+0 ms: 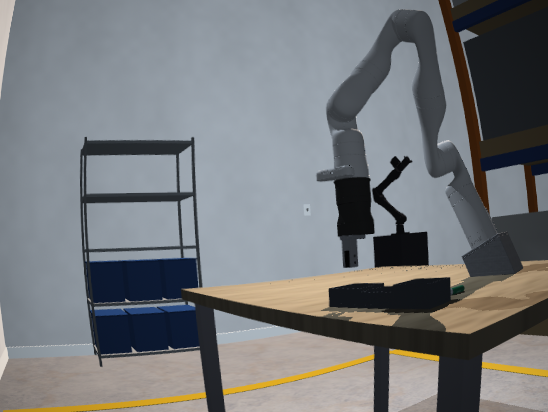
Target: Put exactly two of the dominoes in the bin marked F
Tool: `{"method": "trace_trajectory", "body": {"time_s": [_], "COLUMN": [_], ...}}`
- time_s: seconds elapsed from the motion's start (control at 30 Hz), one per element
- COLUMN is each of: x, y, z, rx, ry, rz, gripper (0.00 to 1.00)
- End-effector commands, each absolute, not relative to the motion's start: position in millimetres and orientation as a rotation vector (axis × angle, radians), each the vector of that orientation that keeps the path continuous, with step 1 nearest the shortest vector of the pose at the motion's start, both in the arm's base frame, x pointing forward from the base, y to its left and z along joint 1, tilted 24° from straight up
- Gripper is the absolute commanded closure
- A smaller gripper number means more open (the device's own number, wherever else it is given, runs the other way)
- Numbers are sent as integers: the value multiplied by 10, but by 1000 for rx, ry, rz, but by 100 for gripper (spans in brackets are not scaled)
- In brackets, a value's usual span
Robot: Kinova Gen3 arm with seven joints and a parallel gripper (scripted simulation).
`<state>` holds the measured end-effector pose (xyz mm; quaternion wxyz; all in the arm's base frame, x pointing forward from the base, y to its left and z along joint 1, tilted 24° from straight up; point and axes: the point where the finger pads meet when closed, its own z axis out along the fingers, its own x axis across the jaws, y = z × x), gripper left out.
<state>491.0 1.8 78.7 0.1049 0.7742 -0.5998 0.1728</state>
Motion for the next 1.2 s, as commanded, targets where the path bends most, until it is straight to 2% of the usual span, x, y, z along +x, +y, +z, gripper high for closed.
{"method": "trace_trajectory", "body": {"time_s": [0.0,1.17], "x": [4861,4940], "y": [57,-202], "z": [742,187], "rx": [2220,2226], "ry": [-1830,-1816], "rz": [512,516], "gripper": [69,69]}}
